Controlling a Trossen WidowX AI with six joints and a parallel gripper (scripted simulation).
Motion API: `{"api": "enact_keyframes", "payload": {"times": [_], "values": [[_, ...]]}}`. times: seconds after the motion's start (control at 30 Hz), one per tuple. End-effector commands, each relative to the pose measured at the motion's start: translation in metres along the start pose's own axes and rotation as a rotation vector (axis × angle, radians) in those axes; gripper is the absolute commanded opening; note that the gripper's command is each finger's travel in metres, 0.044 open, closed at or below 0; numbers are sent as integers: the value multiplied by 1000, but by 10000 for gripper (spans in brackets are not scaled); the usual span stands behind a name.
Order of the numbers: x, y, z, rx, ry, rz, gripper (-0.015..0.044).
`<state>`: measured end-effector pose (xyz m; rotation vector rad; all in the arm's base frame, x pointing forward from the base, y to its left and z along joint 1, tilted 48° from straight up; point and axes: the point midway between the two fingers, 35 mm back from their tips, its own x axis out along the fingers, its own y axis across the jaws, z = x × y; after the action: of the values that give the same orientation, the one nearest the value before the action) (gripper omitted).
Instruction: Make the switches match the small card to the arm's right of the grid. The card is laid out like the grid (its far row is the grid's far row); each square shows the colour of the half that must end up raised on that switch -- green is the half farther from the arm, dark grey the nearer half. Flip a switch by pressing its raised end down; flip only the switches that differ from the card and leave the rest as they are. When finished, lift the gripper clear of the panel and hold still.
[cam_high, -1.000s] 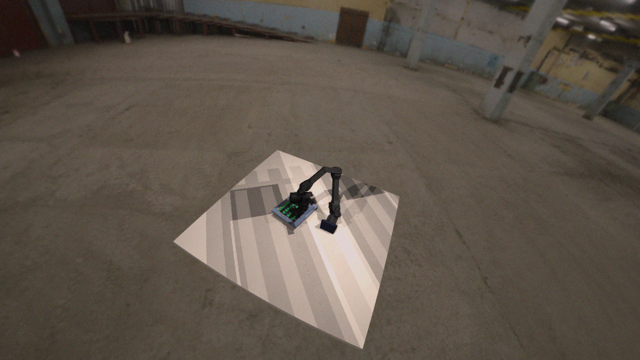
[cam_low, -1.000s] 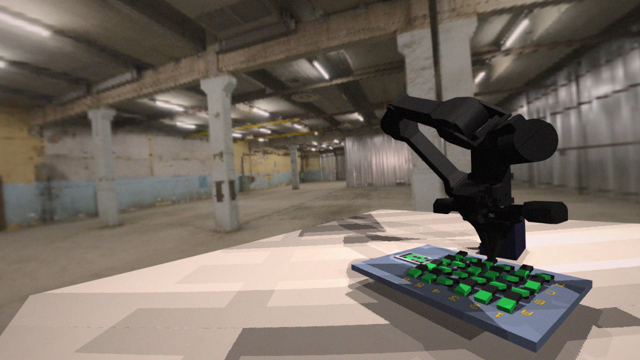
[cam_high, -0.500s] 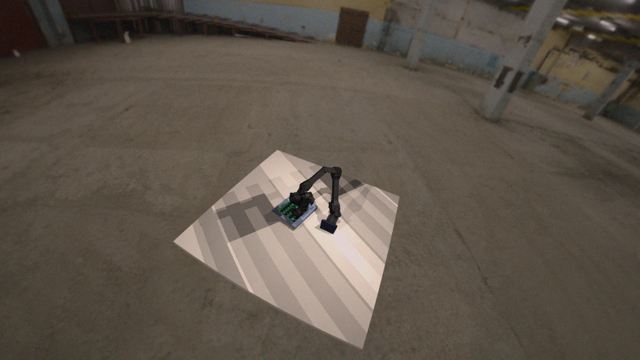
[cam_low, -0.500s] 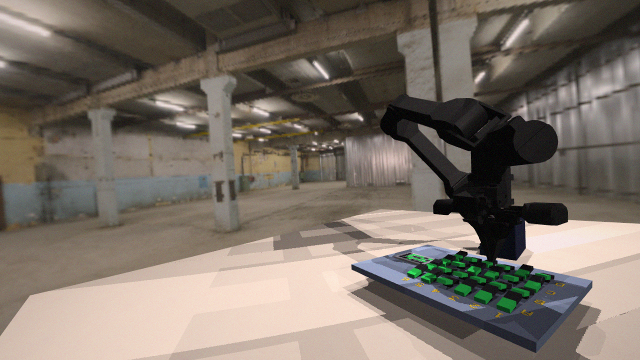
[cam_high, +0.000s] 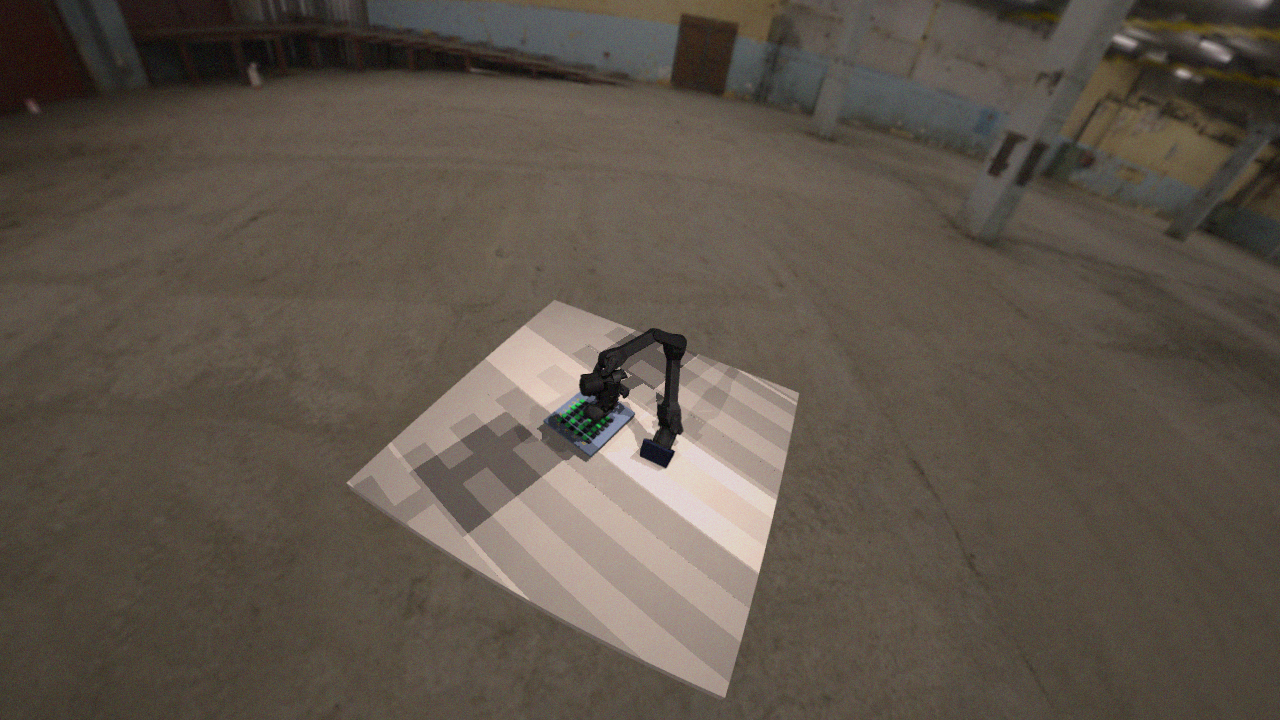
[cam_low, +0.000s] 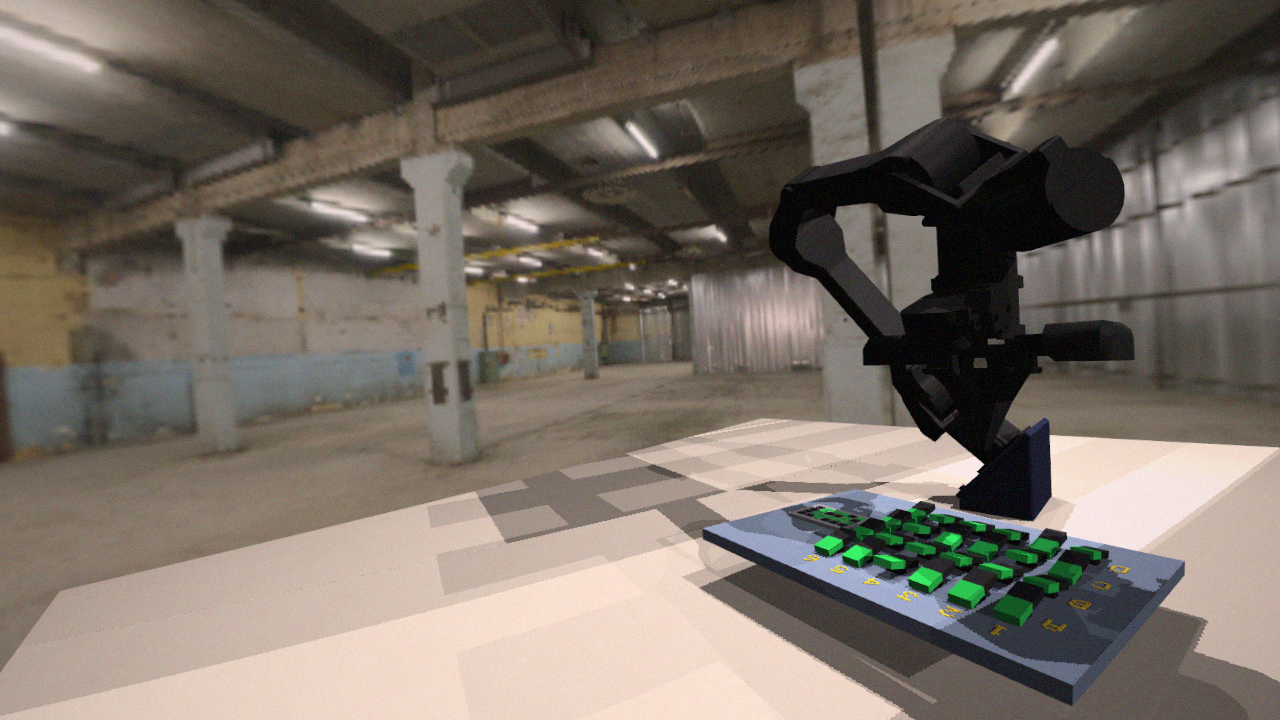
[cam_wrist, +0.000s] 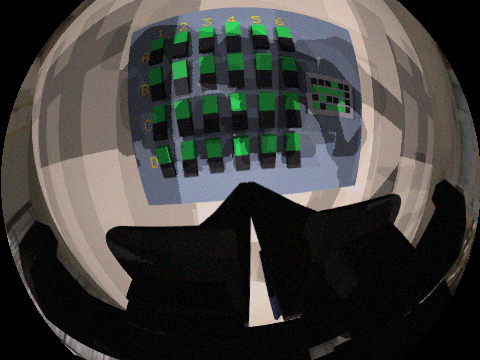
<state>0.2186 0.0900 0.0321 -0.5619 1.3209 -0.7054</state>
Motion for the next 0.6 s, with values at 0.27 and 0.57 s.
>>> {"api": "enact_keyframes", "payload": {"times": [0.27,0.57], "values": [[-10,10,68,8,13,-4,0],[-10,10,68,8,13,-4,0]]}}
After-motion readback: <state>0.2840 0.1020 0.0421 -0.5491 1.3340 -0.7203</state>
